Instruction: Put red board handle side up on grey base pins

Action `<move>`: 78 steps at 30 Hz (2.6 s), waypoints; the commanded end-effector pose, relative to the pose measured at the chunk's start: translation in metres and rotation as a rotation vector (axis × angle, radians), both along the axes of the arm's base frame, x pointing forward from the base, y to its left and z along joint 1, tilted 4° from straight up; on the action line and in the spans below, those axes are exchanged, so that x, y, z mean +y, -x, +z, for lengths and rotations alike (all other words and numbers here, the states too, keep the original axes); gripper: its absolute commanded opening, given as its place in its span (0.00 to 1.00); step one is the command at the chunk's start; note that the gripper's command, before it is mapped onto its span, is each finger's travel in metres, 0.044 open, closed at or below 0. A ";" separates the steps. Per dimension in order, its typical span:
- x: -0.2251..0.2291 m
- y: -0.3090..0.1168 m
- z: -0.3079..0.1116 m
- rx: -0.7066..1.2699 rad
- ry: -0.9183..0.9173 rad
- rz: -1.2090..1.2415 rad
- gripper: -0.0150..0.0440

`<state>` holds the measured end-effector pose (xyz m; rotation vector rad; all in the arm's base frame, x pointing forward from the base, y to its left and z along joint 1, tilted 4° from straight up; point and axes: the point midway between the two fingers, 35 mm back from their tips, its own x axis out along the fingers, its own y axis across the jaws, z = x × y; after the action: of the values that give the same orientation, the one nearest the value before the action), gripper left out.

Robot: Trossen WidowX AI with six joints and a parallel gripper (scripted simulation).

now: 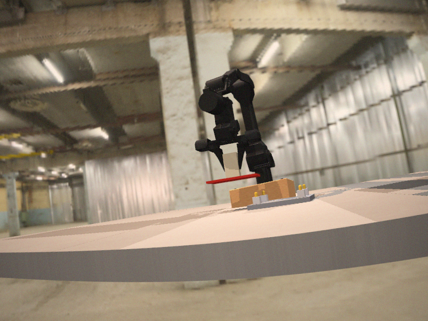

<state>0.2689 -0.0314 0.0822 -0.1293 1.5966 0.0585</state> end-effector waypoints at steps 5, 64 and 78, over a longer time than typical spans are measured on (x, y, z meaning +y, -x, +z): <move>0.017 -0.010 -0.002 -0.003 0.003 -0.012 0.25; 0.129 -0.046 -0.008 -0.008 0.003 -0.151 0.25; 0.133 -0.046 -0.015 -0.008 0.003 -0.157 0.25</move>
<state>0.3152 0.0991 0.0712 -0.0081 1.5924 -0.0627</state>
